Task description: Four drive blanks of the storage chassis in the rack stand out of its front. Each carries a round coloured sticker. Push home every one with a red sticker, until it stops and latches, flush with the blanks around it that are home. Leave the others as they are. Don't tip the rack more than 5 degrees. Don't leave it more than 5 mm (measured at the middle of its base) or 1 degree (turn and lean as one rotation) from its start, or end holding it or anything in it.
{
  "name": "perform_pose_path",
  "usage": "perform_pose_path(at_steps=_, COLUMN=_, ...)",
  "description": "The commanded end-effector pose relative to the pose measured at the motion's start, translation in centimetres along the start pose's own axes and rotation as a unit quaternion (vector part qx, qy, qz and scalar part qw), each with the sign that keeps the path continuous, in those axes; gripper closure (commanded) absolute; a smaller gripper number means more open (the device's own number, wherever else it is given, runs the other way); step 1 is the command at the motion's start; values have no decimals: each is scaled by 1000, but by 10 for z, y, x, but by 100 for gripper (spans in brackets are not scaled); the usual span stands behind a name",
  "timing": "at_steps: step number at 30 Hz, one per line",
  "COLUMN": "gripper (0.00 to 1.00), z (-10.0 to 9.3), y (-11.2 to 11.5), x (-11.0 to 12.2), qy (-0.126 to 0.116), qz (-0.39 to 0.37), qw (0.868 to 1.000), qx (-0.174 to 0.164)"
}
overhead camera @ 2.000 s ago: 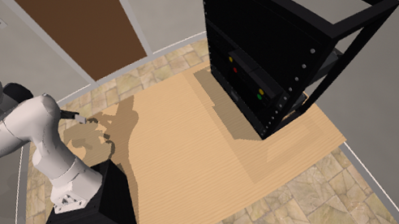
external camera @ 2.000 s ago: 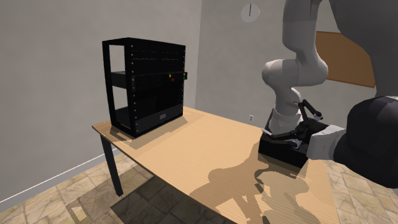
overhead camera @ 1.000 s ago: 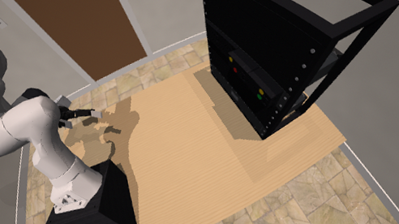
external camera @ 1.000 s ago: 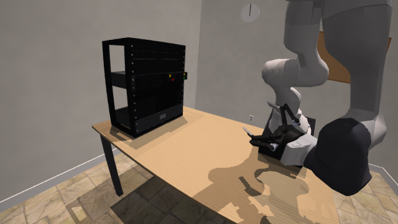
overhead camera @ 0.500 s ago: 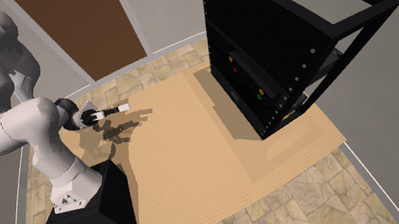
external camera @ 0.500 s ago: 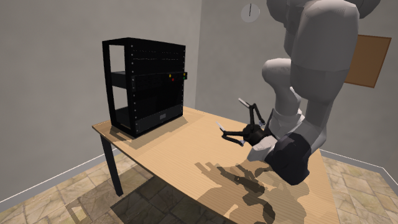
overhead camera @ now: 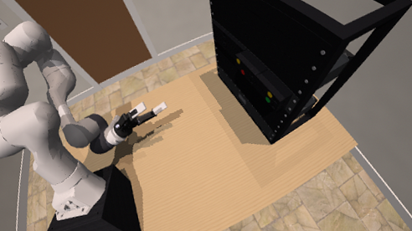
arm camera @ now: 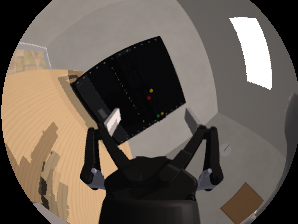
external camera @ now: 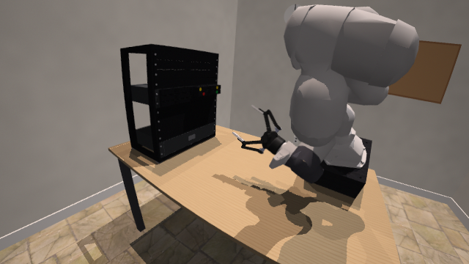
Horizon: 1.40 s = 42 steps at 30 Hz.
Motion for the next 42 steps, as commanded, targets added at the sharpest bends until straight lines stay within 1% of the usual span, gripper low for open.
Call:
perform_pose_path(at_steps=1, gripper=0, z=37, y=16, x=-10, qy=-51, qz=20, qw=998, qx=34)
perform_pose_path(at_steps=5, gripper=0, z=70, y=36, x=2, qy=-85, qz=-20, qw=995, qx=50)
perform_pose_path(at_steps=9, gripper=0, z=98, y=54, x=19, qy=-116, qz=-60, qw=990, qx=56)
perform_pose_path(at_steps=11, gripper=0, z=98, y=54, x=19, qy=-116, qz=-60, qw=990, qx=56)
perform_pose_path(at_steps=16, gripper=0, z=125, y=73, x=44, qy=-146, qz=-108, qw=982, qx=51)
perform_pose_path(at_steps=21, gripper=0, z=144, y=86, x=69, qy=-167, qz=-148, qw=974, qx=40)
perform_pose_path(at_steps=26, gripper=0, z=156, y=94, x=89, qy=-180, qz=-178, qw=967, qx=28)
perform_pose_path(at_steps=28, gripper=0, z=156, y=94, x=89, qy=-180, qz=-178, qw=967, qx=28)
perform_pose_path(at_steps=35, gripper=0, z=165, y=100, x=107, qy=-188, qz=-202, qw=961, qx=17)
perform_pose_path(at_steps=42, gripper=0, z=168, y=101, x=112, qy=-191, qz=-209, qw=959, qx=13)
Point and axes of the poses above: the point where the finger pads meet when closed, its own z axis out along the fingers, its own x axis across the jaws, y = z × x, the point moved 3 cm from there along -z, back along the fingers, and after that the axes turned 6 degrees about z, right-handed, at the moved point
